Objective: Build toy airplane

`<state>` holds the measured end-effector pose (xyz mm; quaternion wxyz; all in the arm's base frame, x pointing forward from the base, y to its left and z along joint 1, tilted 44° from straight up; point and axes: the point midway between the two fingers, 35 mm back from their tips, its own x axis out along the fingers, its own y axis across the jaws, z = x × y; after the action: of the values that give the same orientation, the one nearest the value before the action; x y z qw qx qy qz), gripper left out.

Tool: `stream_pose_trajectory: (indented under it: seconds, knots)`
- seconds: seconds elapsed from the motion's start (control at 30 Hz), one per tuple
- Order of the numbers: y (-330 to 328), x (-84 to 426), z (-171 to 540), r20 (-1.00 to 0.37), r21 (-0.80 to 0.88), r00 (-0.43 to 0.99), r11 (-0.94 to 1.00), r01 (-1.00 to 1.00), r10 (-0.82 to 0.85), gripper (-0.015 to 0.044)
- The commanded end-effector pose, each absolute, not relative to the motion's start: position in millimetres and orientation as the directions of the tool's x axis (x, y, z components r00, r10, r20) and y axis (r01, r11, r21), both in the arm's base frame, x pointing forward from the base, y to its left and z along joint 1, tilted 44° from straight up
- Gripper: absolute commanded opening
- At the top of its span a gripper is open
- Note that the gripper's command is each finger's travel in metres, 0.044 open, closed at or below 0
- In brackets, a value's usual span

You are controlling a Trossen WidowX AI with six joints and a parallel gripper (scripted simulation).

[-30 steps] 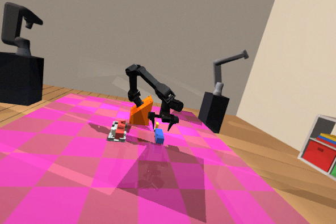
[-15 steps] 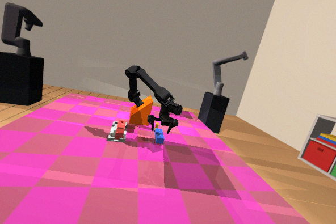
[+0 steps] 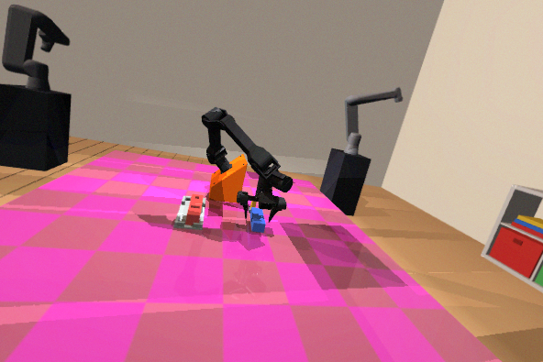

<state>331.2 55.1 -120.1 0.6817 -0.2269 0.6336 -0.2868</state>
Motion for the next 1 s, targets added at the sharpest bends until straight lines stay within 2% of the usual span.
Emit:
stream_pose_trajectory:
  seconds: [0.0, 0.27, 0.5, 0.67, 0.97]
  knots:
    - [51, 328, -124, -0.727, -0.682, 0.027, 0.726, 0.091, -0.686, 0.0387]
    - [51, 328, -124, -0.727, -0.682, 0.027, 0.726, 0.091, -0.686, 0.0177]
    - [51, 328, -124, -0.727, -0.682, 0.027, 0.726, 0.091, -0.686, 0.0131]
    - [53, 328, -122, -0.726, -0.683, 0.025, 0.725, 0.092, -0.687, 0.0000]
    - [69, 330, -106, -0.725, -0.684, 0.022, 0.723, 0.093, -0.689, 0.0000]
